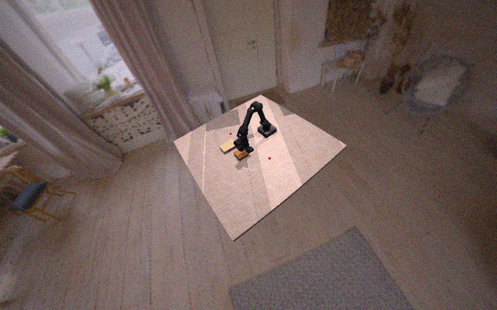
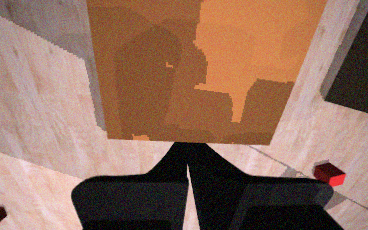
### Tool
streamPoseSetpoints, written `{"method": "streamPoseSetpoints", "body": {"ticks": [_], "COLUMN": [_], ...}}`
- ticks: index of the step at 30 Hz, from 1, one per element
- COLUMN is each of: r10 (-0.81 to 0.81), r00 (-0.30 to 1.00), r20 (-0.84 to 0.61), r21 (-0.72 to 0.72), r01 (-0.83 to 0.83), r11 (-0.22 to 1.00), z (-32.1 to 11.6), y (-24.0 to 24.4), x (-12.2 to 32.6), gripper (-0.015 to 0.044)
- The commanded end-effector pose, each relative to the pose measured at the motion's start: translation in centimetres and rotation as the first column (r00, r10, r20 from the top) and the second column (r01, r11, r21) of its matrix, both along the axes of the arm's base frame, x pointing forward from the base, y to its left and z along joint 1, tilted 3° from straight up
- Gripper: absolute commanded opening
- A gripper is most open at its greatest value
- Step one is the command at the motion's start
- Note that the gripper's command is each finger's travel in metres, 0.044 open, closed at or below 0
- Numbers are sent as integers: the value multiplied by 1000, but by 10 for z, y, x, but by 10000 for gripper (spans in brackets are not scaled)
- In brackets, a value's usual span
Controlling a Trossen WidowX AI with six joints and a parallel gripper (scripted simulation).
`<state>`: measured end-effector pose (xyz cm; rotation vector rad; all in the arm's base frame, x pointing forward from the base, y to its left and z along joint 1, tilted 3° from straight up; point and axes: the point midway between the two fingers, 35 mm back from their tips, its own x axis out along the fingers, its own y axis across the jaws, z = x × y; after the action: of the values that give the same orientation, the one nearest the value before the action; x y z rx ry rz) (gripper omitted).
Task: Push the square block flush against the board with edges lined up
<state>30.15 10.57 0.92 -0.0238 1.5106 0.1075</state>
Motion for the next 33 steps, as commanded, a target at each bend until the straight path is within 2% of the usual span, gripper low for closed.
{"method": "streamPoseSetpoints", "body": {"ticks": [1, 17, 33], "r10": [3, 3, 3], "r00": [1000, 1000, 1000], "r20": [2, 5, 3], "r21": [-1, -1, -1], "r01": [-3, -3, -3], "r11": [1000, 1000, 1000], "z": [0, 1, 0], "y": [1, 2, 1], "x": [7, 30, 9], "gripper": [0, 0, 0]}}
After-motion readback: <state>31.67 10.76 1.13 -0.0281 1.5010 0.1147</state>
